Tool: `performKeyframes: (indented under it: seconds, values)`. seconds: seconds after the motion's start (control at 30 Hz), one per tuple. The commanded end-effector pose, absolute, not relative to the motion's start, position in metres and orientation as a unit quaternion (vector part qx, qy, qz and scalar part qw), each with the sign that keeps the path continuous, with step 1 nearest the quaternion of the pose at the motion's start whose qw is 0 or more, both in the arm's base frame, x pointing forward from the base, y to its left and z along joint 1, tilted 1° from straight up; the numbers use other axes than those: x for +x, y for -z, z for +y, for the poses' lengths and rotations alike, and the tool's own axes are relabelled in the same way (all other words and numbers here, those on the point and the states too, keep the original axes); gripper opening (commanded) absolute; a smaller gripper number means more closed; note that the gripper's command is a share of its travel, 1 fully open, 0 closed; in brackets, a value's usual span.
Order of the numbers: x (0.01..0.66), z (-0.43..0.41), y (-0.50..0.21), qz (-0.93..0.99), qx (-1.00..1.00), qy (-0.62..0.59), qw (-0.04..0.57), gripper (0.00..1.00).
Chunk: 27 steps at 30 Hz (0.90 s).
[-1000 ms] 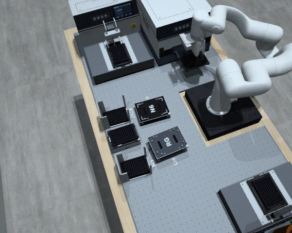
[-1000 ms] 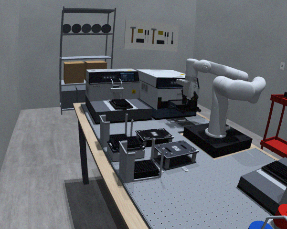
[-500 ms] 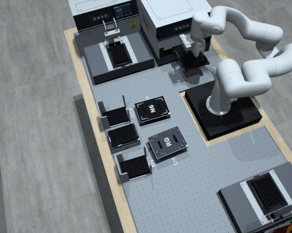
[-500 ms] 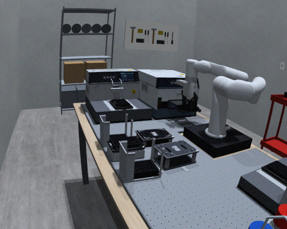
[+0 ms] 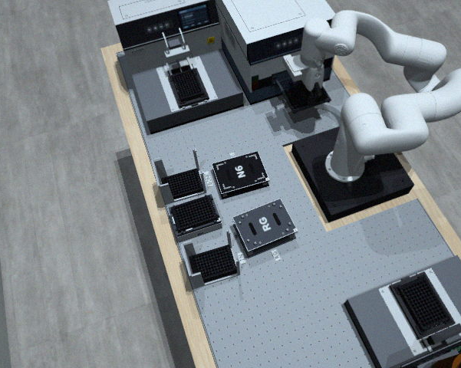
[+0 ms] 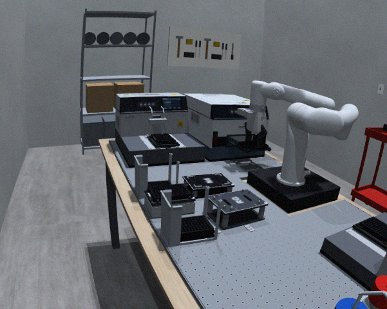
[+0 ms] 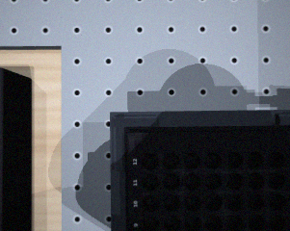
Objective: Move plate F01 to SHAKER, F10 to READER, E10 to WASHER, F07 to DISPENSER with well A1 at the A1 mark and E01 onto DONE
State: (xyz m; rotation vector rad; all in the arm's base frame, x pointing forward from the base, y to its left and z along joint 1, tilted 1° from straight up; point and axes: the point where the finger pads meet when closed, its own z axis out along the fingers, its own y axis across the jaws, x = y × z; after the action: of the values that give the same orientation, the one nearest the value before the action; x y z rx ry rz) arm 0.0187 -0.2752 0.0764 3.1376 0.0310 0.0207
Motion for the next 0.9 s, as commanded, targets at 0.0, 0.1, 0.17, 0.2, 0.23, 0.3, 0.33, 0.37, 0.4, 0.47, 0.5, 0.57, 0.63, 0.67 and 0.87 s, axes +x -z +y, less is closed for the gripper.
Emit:
performKeyframes:
  seconds: [0.0,0.1,0.17,0.2,0.23,0.3,0.33,0.37,0.4,0.47,0.5,0.57,0.63,0.67,0.87]
  values:
    - [0.0185,-0.2758,-0.0772,0.010,1.000,-0.006,0.003,1.00]
    - [0.0185,-0.2758,-0.0772,0.010,1.000,-0.006,0.003,1.00]
    - [0.0185,-0.2758,-0.0773,0.010,1.000,-0.006,0.003,1.00]
    - [0.0185,-0.2758,-0.0773,0.010,1.000,-0.006,0.003,1.00]
    - [0.0185,-0.2758,-0.0773,0.010,1.000,-0.006,0.003,1.00]
    - [0.0185,-0.2758,-0.0773,0.010,1.000,-0.006,0.003,0.00]
    - [0.0185,-0.2758,-0.0773,0.010,1.000,-0.006,0.003,0.00]
    - [0.0185,-0.2758,-0.0773,0.010,1.000,-0.006,0.003,0.00]
    - [0.0185,-0.2758,-0.0774,0.010,1.000,-0.006,0.003,0.00]
    - [0.0185,-0.2758,-0.0774,0.010,1.000,-0.006,0.003,0.00]
    - [0.0185,-0.2758,-0.0774,0.010,1.000,-0.006,0.003,0.00]
    - [0.0185,-0.2758,-0.0774,0.010,1.000,-0.006,0.003,0.00]
    - [0.0185,-0.2758,-0.0774,0.010,1.000,-0.006,0.003,0.00]
    - [0.0185,-0.2758,-0.0774,0.010,1.000,-0.006,0.003,0.00]
    - [0.0185,-0.2759,-0.0774,0.010,1.000,-0.006,0.003,0.00]
